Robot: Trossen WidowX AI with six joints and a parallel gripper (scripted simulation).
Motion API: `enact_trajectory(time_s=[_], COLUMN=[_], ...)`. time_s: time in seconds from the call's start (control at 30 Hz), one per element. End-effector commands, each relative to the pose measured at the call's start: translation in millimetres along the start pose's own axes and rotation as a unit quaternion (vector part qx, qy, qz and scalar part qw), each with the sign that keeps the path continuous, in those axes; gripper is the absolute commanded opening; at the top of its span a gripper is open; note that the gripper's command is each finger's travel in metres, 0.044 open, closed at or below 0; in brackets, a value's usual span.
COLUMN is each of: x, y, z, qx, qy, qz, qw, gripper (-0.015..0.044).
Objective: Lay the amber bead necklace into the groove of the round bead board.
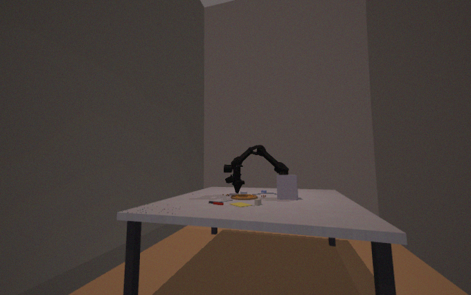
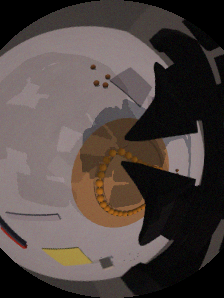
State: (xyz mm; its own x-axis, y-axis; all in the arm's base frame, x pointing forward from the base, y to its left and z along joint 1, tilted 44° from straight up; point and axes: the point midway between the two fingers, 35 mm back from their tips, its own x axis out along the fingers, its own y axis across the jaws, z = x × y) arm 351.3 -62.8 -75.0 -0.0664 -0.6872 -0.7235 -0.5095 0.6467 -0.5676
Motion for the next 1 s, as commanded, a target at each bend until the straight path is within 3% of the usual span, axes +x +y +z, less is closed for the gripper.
enact_trajectory(time_s=[0.0,0.4,0.57,0.97], x=[10.1,18.9,16.7,16.7], y=[0.9,0.8,0.6,0.6], z=[-2.3,-2.6,-1.3,-1.3], qx=[-0.004,-0.004,-0.001,-0.001], qy=[0.005,0.006,0.004,0.004], qz=[0.0,0.0,0.002,0.002], qw=[1.0,1.0,1.0,1.0], gripper=[0.012,0.012,0.0,0.0])
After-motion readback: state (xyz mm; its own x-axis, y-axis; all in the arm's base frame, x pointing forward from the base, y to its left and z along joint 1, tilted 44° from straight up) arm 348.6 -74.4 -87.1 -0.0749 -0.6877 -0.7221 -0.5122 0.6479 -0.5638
